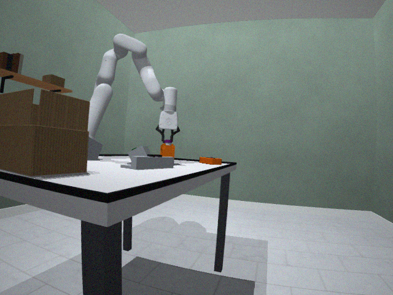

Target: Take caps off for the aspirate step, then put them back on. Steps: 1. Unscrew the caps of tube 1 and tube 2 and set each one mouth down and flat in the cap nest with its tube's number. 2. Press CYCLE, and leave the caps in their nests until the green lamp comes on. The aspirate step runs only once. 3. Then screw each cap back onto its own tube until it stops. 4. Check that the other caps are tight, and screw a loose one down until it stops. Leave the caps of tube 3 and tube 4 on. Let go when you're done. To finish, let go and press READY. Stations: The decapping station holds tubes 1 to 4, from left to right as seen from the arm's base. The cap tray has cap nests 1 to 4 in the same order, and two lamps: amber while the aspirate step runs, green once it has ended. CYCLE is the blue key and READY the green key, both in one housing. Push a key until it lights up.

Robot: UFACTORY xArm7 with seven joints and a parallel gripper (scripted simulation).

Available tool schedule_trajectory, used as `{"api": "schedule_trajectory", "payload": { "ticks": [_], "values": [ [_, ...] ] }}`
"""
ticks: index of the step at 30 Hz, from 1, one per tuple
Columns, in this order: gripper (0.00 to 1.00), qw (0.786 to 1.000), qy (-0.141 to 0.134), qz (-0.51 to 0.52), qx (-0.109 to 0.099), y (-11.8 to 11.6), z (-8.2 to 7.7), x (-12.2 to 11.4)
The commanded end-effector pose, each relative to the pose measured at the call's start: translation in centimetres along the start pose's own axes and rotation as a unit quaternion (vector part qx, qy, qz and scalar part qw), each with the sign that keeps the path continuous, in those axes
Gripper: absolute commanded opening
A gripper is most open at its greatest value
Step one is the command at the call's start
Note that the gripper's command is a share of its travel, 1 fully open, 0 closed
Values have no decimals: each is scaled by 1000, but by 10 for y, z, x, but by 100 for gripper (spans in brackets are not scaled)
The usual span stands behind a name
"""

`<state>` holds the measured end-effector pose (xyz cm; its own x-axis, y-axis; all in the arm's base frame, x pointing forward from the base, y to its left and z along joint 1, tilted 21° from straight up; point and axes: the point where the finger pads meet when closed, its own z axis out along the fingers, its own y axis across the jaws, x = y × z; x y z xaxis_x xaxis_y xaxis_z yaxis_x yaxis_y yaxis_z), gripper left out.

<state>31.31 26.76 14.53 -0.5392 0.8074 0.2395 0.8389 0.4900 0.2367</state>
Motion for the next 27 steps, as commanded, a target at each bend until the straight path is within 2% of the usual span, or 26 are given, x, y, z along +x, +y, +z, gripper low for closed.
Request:
{"api": "schedule_trajectory", "payload": {
  "ticks": [1,6,8,14,22,23,27],
  "values": [
    [0,990,17,-138,-5,2,-1,-1],
    [0,969,16,-247,-7,2,-1,-1],
    [0,969,16,-247,-7,2,-1,-1],
    [0,919,16,-394,-9,2,-2,-1],
    [0,917,16,-399,-10,2,-2,-1],
    [46,917,16,-399,-10,2,-2,-1],
    [46,917,16,-399,-10,2,-2,-1]
  ]
}}
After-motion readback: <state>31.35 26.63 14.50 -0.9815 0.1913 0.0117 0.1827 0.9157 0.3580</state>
